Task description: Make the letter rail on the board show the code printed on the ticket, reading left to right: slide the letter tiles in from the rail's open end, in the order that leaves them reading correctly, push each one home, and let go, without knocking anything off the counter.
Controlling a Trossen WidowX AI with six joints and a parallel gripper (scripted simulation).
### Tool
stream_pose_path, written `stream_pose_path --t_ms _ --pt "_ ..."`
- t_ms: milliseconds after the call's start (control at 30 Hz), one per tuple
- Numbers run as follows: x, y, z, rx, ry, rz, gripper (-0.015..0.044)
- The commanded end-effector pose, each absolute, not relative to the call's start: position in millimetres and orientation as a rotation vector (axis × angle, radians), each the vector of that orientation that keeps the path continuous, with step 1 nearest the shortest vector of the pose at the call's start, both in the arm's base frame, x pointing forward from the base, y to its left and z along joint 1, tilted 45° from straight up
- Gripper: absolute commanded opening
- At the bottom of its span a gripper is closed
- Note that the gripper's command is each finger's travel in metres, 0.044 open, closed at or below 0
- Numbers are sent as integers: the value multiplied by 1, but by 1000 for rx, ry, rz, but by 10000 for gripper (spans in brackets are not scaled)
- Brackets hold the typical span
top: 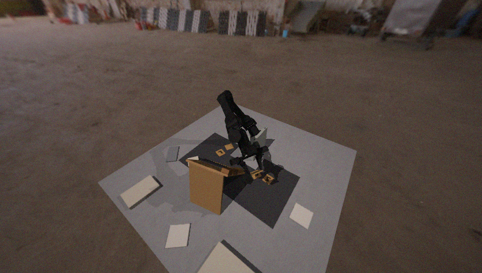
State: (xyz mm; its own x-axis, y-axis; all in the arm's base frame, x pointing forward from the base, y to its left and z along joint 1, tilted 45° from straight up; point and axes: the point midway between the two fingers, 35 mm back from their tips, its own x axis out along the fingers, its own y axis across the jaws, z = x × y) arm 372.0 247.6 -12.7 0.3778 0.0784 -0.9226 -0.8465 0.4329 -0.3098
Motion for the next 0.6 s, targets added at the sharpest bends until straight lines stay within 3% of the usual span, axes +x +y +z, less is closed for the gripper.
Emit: stream_pose_path --t_ms 0,567 --pt "375 243 -3 -877 990 692 0" --pt "399 213 81 -761 837 639 0"
